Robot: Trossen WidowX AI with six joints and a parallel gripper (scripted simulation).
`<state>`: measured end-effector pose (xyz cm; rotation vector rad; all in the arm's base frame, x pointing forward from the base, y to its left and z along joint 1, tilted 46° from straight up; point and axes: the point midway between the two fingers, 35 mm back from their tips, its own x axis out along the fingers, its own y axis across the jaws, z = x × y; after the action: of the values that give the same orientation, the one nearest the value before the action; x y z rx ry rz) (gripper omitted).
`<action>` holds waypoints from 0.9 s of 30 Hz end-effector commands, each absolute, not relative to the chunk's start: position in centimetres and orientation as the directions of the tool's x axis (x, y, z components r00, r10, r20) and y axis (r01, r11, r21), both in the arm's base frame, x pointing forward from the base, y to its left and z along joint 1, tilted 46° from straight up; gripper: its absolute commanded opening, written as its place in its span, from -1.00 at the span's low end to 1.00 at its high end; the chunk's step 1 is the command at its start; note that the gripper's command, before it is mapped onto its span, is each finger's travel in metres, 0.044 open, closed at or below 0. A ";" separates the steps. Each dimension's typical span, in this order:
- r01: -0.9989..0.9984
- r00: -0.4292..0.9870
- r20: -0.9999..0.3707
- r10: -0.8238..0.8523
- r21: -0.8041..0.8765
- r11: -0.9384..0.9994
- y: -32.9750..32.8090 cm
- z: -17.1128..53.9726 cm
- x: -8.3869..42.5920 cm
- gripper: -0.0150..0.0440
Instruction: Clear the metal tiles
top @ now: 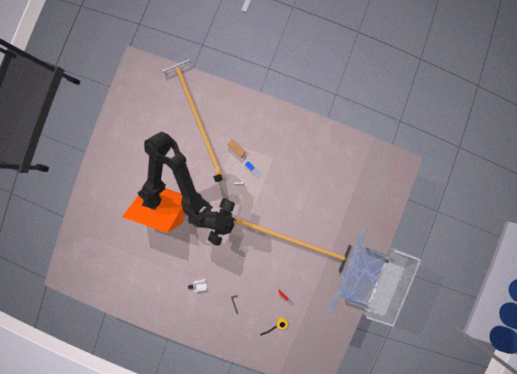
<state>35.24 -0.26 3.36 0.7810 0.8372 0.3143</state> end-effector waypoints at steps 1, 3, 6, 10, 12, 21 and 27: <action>0.033 0.655 -0.537 0.532 0.723 0.690 -0.5 3.6 35.3 -0.49; 0.034 0.654 -0.539 0.531 0.722 0.691 -0.7 3.5 35.2 -0.49; 0.036 0.653 -0.540 0.530 0.722 0.691 -1.0 3.2 35.1 -0.49; 0.039 0.652 -0.543 0.529 0.721 0.692 -1.3 2.8 35.0 -0.49; 0.040 0.652 -0.544 0.529 0.721 0.692 -1.5 2.6 34.9 -0.49; 0.046 0.650 -0.548 0.527 0.720 0.692 -2.2 1.7 34.6 -0.49; 0.049 0.648 -0.550 0.526 0.720 0.692 -2.7 1.1 34.3 -0.49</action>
<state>34.48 -2.30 1.63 0.7696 0.8309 0.3130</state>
